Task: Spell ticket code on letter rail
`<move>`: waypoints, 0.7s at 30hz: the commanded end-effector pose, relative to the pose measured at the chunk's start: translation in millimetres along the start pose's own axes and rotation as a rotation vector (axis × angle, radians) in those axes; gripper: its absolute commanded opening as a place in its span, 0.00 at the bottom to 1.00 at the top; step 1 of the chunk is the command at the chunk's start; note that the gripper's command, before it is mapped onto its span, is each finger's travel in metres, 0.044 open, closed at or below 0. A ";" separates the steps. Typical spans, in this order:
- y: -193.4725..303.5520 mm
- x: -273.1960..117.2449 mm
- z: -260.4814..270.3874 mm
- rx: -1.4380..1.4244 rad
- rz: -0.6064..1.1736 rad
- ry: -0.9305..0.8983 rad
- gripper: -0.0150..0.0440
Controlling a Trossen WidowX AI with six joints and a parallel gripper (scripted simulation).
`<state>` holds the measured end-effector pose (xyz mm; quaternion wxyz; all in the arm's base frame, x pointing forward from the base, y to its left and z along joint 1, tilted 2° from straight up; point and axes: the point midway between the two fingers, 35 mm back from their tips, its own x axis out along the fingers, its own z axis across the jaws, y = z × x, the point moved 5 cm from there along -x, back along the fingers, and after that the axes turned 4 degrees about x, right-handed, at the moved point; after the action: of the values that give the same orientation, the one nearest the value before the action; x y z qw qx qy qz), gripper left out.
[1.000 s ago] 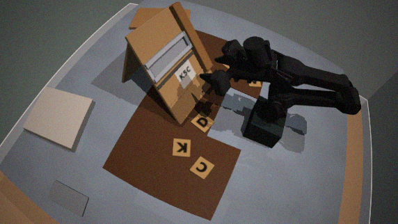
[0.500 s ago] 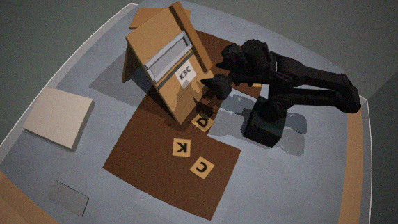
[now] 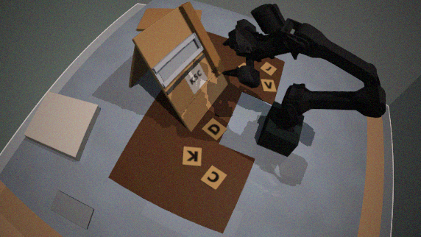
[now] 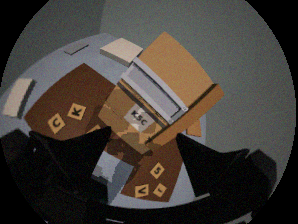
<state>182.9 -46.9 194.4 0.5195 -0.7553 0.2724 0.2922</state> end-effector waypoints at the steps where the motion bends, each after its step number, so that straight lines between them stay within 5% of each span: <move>1: -37.9 -33.6 -46.4 -0.565 -0.017 -0.175 1.00; 6: -51.4 -47.8 -68.6 -0.780 -0.080 -0.223 1.00; 21: -52.1 -48.5 -69.7 -0.791 -0.084 -0.224 1.00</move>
<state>197.9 -89.9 280.8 0.2359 -0.8693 0.0603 0.4302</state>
